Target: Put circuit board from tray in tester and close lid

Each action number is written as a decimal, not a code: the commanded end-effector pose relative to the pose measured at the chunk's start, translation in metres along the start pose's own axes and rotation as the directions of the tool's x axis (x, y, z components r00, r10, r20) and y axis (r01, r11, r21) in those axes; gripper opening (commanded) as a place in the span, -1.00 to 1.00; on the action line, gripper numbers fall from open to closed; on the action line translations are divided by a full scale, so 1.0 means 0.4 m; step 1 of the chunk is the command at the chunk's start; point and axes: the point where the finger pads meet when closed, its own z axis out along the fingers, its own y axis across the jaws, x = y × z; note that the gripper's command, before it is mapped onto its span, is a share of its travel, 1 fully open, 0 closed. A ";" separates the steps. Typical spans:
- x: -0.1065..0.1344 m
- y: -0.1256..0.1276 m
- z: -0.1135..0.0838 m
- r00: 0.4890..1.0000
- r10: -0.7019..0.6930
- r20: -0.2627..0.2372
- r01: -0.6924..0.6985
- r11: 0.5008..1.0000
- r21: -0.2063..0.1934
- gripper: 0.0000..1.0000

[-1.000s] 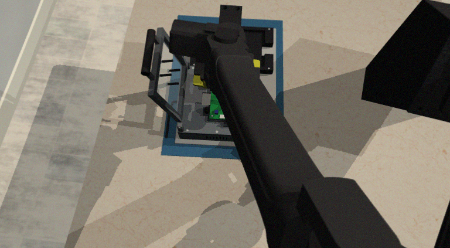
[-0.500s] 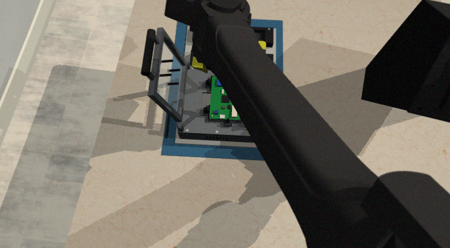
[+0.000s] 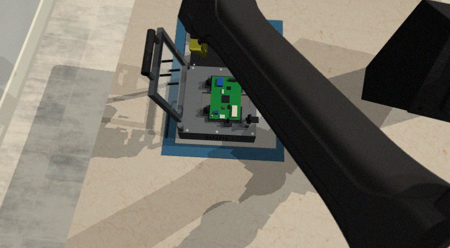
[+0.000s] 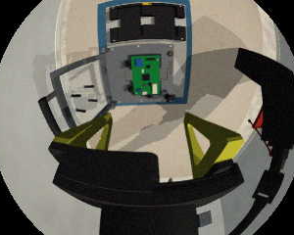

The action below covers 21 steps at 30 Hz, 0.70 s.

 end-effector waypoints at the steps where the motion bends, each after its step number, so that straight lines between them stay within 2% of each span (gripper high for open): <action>1: 0.002 0.053 -0.093 0.998 -0.060 0.027 0.061 0.997 -0.052 0.83; 13: 0.004 0.053 -0.149 0.998 -0.063 0.029 0.064 0.997 -0.052 0.83; 21: 0.005 0.054 -0.157 0.997 -0.065 0.029 0.066 0.996 -0.052 0.83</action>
